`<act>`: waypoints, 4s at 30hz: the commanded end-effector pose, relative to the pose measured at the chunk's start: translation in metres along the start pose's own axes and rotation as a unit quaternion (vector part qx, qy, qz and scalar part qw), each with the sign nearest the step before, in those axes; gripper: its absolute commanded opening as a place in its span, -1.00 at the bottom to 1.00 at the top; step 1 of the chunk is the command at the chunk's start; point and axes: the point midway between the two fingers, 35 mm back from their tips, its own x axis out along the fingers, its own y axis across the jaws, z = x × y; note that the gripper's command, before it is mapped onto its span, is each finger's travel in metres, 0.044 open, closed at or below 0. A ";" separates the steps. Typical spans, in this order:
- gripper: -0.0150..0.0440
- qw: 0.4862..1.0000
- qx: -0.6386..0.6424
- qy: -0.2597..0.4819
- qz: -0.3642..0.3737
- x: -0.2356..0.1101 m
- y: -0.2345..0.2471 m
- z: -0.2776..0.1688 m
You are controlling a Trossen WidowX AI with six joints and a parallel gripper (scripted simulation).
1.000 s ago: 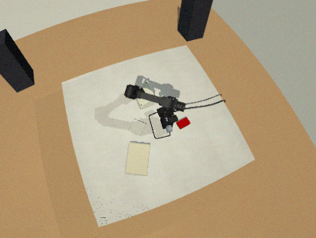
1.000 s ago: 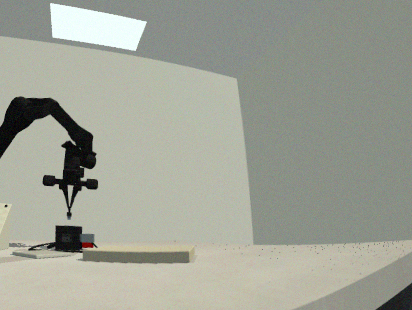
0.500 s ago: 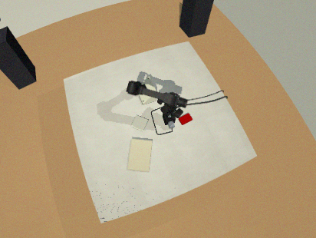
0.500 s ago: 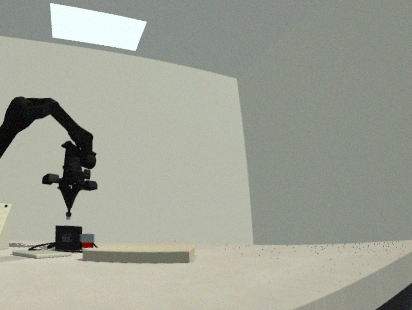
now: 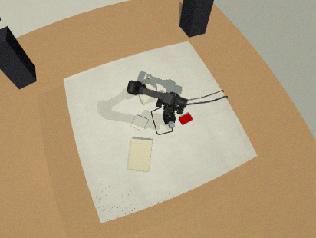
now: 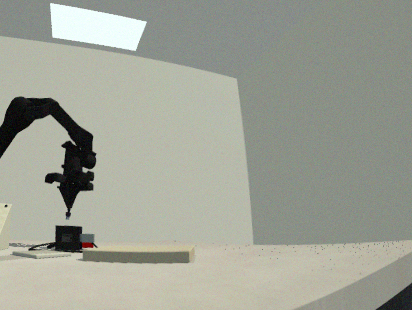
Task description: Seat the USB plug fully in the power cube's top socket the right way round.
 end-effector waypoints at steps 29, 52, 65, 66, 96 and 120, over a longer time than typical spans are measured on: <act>-0.49 0.918 -0.397 0.000 0.001 0.000 0.000 0.000; -0.49 0.759 -0.651 0.000 0.001 0.000 0.000 0.000; -0.49 0.638 -0.770 0.000 0.001 0.000 0.000 0.000; -0.49 0.628 -0.778 0.000 0.001 0.000 0.000 0.000; -0.49 0.471 -0.882 -0.001 0.001 0.000 0.000 0.000; -0.49 0.471 -0.882 -0.006 0.010 0.003 0.002 -0.001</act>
